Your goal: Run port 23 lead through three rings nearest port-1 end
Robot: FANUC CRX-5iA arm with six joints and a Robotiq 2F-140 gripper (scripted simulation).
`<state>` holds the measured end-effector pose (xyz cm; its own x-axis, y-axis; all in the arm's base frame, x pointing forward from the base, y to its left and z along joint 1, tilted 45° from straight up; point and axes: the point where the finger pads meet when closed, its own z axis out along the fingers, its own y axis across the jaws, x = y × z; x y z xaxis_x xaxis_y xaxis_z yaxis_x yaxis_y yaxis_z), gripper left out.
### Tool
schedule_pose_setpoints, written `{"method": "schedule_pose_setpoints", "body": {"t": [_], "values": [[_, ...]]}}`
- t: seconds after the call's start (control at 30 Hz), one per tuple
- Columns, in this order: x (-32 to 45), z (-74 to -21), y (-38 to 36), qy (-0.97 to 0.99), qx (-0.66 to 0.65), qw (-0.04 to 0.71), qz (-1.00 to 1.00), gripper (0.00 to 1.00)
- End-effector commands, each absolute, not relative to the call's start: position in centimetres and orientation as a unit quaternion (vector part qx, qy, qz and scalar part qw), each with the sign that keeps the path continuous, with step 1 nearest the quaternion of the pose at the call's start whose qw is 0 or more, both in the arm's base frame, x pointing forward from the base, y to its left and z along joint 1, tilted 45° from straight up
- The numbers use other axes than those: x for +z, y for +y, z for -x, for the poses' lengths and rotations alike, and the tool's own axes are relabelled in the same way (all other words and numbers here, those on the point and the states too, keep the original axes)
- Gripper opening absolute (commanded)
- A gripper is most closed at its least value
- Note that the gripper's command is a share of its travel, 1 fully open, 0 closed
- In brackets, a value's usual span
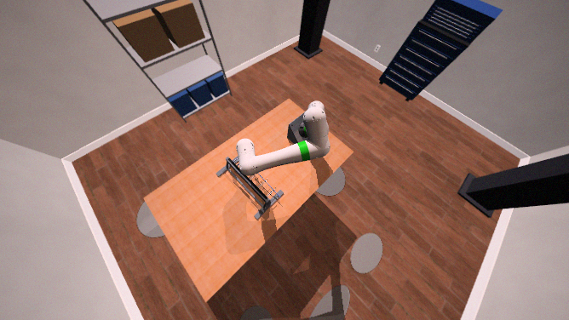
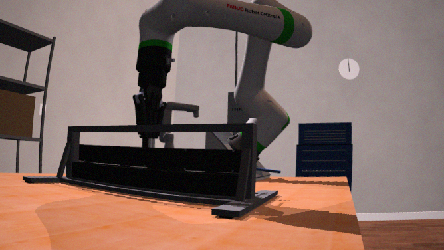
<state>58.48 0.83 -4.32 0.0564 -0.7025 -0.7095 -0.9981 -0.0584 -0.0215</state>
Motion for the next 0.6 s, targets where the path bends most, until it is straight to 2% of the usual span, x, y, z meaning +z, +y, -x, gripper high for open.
{"method": "schedule_pose_setpoints", "body": {"t": [0.0, 0.57], "values": [[-4.3, -58.6, 0.8, 0.631, 0.272, 0.271, 0.674, 0.00], [-4.3, -60.6, 0.9, 0.631, 0.272, 0.271, 0.674, 0.00]]}}
